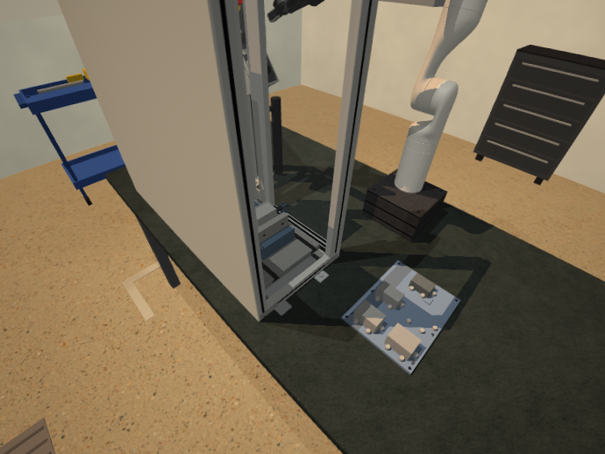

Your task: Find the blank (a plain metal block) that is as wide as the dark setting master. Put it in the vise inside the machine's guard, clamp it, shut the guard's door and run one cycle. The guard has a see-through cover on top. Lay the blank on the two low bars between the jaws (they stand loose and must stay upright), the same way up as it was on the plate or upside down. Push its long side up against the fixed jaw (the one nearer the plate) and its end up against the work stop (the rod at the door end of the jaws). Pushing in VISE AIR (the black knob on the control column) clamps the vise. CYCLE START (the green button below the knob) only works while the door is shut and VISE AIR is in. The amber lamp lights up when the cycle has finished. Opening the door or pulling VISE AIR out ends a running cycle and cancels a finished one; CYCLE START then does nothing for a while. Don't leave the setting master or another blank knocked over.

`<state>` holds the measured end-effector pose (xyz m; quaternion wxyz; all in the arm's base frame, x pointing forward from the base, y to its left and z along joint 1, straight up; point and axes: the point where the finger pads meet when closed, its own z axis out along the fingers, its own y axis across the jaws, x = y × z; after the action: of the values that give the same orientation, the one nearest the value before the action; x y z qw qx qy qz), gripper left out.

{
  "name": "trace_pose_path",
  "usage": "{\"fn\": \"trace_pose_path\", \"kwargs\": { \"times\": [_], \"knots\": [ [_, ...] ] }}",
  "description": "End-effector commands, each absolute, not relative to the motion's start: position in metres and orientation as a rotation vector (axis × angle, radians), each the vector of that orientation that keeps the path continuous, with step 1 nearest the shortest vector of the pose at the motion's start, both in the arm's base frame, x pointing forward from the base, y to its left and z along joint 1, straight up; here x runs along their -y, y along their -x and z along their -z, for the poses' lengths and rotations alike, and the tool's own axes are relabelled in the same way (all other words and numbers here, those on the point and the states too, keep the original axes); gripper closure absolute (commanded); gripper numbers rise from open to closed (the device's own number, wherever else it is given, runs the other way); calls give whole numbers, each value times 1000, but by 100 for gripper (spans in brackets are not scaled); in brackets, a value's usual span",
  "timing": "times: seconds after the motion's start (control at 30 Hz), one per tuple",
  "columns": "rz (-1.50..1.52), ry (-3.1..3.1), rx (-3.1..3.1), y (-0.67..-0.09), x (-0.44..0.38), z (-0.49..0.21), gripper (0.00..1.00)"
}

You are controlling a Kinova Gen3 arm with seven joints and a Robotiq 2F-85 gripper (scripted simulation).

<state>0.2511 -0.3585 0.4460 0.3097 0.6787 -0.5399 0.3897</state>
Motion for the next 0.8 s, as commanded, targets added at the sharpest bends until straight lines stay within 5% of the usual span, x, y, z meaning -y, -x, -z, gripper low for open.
{"fn": "trace_pose_path", "kwargs": {
  "times": [0.0,0.77],
  "knots": [
    [-1031,-1792,1426,-252,359,-446,90],
    [-1031,-1792,1426,-260,394,-425,90]
  ]
}}
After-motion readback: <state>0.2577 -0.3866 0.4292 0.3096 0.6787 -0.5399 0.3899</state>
